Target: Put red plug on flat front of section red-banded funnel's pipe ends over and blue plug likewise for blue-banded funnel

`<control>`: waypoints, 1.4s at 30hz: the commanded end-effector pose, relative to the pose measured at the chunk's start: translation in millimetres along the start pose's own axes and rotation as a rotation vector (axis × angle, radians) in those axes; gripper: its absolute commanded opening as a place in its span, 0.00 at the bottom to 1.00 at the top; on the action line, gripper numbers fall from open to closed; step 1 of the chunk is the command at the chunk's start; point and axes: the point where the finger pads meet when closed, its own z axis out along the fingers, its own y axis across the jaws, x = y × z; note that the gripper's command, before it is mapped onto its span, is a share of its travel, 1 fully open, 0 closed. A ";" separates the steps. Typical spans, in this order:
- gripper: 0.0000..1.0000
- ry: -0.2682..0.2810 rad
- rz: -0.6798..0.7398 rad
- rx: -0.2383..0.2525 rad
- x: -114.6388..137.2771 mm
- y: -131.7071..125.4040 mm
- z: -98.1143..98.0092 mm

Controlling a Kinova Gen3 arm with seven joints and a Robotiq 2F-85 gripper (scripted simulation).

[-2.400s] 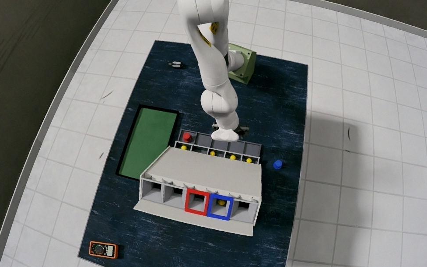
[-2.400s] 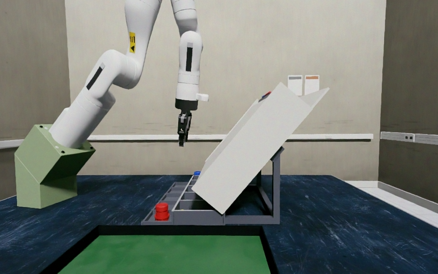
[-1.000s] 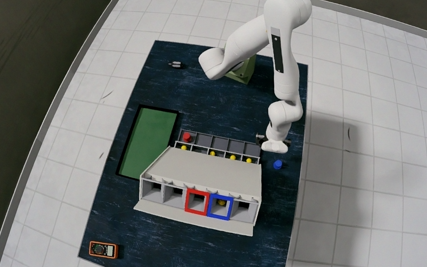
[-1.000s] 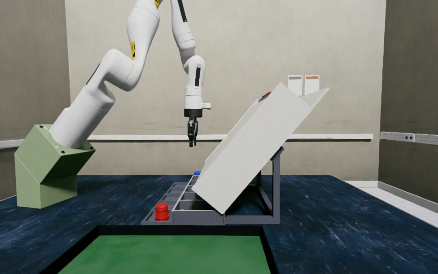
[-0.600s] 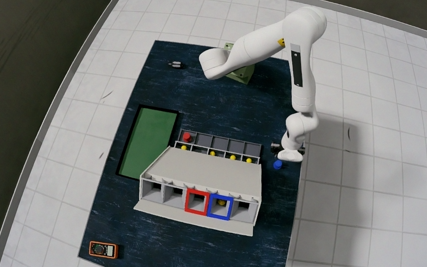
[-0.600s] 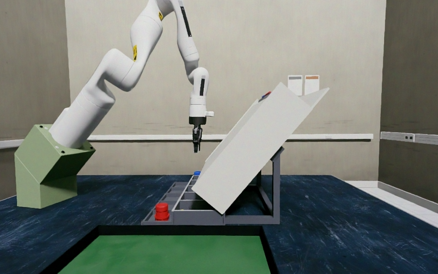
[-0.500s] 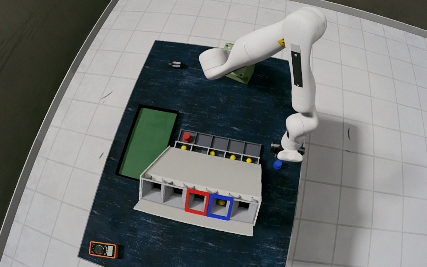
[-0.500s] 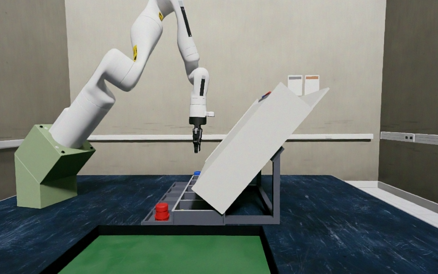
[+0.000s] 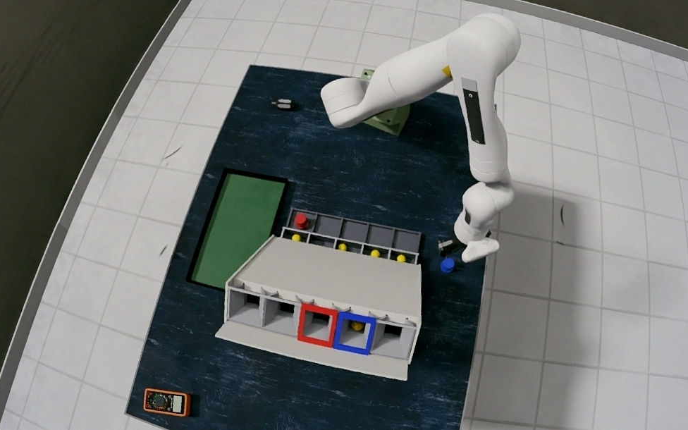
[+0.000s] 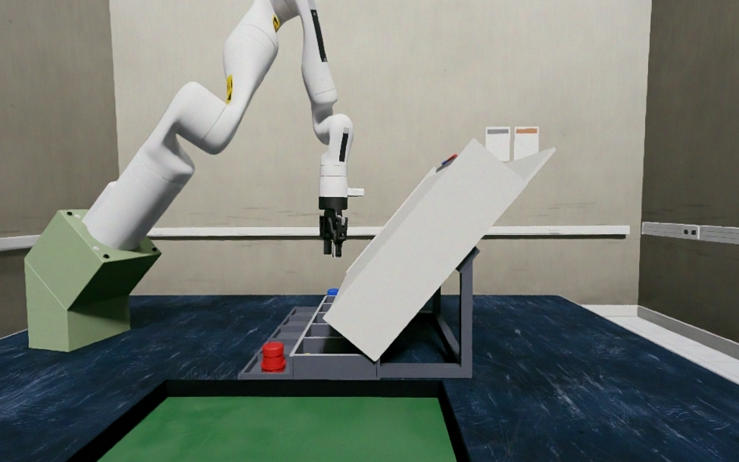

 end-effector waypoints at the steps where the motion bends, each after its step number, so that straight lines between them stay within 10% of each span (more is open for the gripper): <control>1: 0.70 0.000 0.001 0.002 0.4 -0.2 -0.4; 2: 0.70 0.003 -0.279 -0.006 0.2 -0.4 -0.4; 8: 0.70 0.005 -0.500 -0.012 0.2 -0.4 -0.4; 18: 0.70 0.005 -0.500 -0.012 0.2 -0.4 -0.4; 19: 0.70 0.008 -0.780 -0.020 0.0 -0.6 -0.3; 25: 0.70 0.010 -1.001 -0.026 0.0 -0.6 -0.3; 35: 0.70 0.010 -1.001 -0.026 0.0 -0.6 -0.3; 36: 0.70 0.010 -1.064 -0.028 3.1 2.5 69.6; 42: 0.70 0.010 -1.064 -0.028 4.1 3.5 91.4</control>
